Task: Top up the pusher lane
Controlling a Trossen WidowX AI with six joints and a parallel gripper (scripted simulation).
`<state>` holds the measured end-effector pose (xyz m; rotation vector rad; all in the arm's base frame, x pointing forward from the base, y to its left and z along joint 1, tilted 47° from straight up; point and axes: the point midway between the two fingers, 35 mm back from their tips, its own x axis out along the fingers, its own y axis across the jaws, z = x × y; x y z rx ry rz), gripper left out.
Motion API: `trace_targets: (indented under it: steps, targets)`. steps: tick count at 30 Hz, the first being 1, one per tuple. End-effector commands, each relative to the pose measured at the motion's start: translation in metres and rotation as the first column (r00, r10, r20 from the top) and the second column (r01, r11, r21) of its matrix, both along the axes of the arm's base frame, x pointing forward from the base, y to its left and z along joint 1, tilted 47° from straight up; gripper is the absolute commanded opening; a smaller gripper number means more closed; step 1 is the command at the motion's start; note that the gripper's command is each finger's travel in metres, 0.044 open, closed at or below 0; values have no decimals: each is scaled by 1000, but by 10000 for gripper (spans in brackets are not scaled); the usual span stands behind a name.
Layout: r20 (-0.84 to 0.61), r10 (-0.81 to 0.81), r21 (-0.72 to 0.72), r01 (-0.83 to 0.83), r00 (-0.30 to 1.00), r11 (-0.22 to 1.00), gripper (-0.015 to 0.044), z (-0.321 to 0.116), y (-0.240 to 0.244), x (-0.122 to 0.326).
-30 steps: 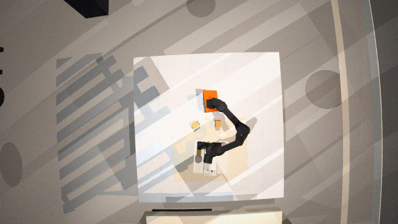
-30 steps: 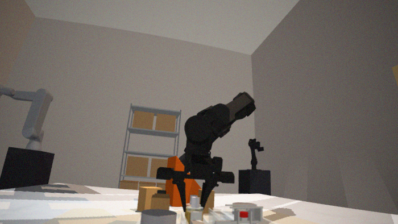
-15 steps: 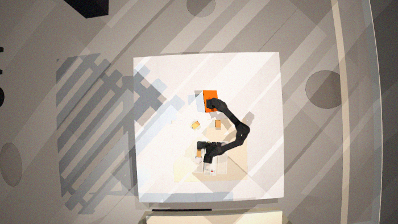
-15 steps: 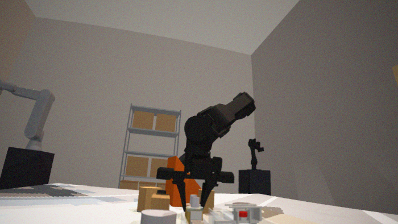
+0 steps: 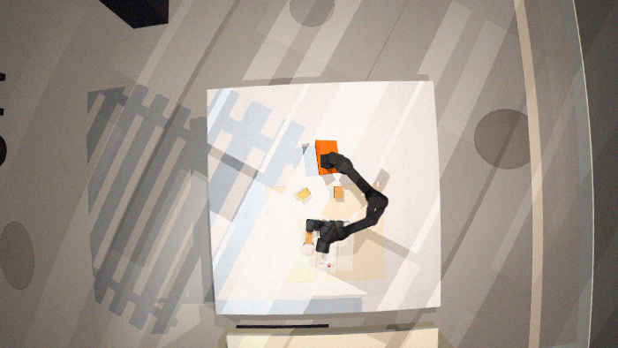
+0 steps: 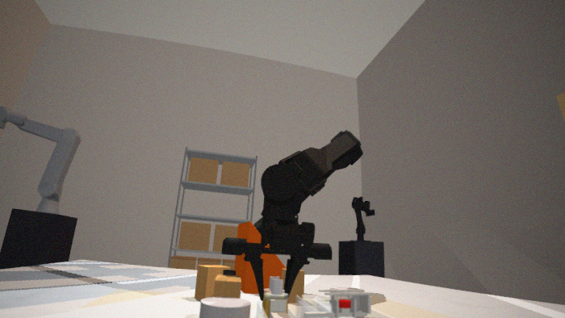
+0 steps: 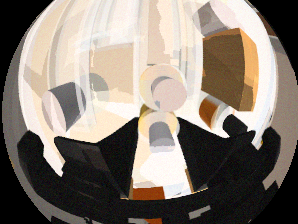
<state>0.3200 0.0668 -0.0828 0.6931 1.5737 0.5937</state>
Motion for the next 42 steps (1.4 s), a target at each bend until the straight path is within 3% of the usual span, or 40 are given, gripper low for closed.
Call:
trace_targets:
  steps: [1, 3, 14, 30, 42]
  targets:
    - [3, 2, 3, -2, 1000, 1000, 0, 0, 0, 0]
    - [3, 2, 3, -2, 1000, 1000, 0, 0, 0, 0]
    - [3, 2, 3, -2, 1000, 1000, 273, 0, 0, 0]
    - [3, 2, 2, -2, 1000, 1000, 273, 14, -15, 0]
    - [2, 2, 1, -2, 1000, 1000, 273, 17, -16, -35]
